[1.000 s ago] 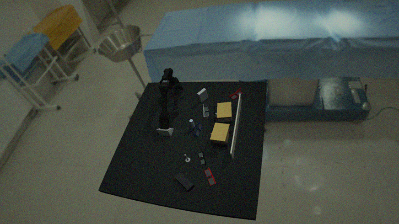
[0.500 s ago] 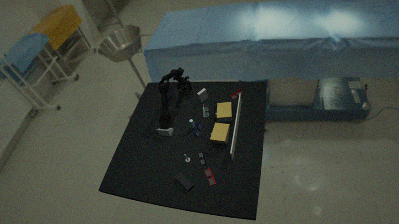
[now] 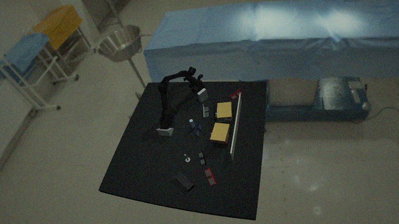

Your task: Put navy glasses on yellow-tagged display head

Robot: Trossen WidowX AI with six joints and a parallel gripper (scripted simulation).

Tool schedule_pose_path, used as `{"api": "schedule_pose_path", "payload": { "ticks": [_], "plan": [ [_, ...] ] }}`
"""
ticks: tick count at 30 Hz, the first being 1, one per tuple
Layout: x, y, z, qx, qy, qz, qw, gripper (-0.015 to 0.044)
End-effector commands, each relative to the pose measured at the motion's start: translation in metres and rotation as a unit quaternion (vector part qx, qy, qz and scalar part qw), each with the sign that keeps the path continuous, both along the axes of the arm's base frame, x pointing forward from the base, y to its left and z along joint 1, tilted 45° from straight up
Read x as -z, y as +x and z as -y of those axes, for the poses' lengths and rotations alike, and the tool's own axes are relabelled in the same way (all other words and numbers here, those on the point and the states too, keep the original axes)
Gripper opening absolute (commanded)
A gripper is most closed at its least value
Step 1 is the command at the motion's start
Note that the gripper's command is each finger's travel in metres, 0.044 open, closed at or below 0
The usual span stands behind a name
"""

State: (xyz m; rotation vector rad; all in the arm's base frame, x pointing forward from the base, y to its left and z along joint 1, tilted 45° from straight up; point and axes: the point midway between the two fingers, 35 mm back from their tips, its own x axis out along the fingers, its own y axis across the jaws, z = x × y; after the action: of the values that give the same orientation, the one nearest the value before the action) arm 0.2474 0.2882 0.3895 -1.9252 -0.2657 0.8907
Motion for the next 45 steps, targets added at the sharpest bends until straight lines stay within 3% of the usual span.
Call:
{"api": "schedule_pose_path", "payload": {
  "ticks": [1,13,25,37,45],
  "plan": [
    [-0.001,0.030,0.018,0.041,0.034,-0.011,0.999,0.0000],
    [0.040,0.141,0.107,0.190,0.084,-0.069,0.976,0.0000],
    [0.163,0.220,0.243,0.338,0.083,-0.226,0.910,0.0000],
    [0.300,0.205,0.380,0.444,0.157,-0.429,0.771,0.0000],
    [0.392,0.143,0.433,0.466,0.257,-0.596,0.601,0.0000]
  ]
}}
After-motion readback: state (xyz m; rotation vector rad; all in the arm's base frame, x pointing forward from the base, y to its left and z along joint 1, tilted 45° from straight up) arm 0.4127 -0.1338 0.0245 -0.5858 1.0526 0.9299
